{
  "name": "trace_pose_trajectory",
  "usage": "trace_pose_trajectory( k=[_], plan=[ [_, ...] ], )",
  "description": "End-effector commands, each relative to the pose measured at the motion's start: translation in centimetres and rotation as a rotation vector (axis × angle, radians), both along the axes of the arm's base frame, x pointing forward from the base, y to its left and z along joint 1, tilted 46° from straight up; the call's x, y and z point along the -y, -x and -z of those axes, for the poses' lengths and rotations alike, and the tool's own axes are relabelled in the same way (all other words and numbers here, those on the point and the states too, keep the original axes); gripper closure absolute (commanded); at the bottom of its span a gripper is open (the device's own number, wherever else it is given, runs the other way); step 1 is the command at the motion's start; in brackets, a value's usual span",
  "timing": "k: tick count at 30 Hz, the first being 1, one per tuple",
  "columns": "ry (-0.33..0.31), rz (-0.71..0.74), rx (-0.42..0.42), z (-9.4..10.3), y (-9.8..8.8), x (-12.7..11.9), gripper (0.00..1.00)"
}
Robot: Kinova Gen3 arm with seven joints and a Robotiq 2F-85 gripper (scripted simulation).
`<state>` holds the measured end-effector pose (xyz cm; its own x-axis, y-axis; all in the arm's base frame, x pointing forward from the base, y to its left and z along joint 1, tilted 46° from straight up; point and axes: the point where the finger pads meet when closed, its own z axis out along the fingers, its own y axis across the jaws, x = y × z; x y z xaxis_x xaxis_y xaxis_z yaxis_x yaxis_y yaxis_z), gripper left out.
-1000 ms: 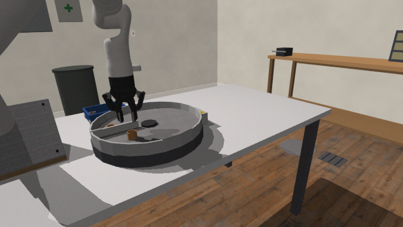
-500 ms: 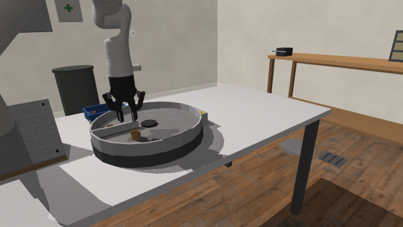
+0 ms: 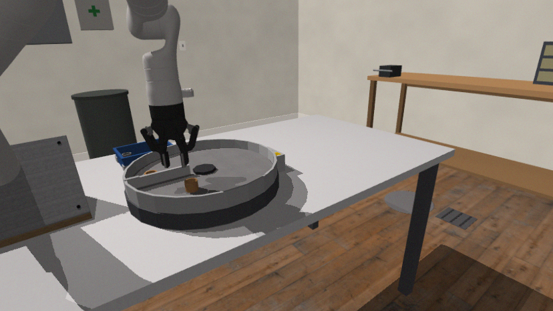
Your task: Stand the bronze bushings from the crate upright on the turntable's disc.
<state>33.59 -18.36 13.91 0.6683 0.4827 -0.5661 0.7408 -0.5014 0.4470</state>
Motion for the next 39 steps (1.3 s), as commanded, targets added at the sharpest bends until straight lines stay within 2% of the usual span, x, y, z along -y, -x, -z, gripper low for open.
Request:
trace_pose_trajectory(
  k=[1,39],
  plan=[
    [0.000,-0.001,0.001,0.0,0.0,0.0,0.61],
    [0.003,0.044,0.047,1.1,-0.5,-1.1,0.61]
  ],
)
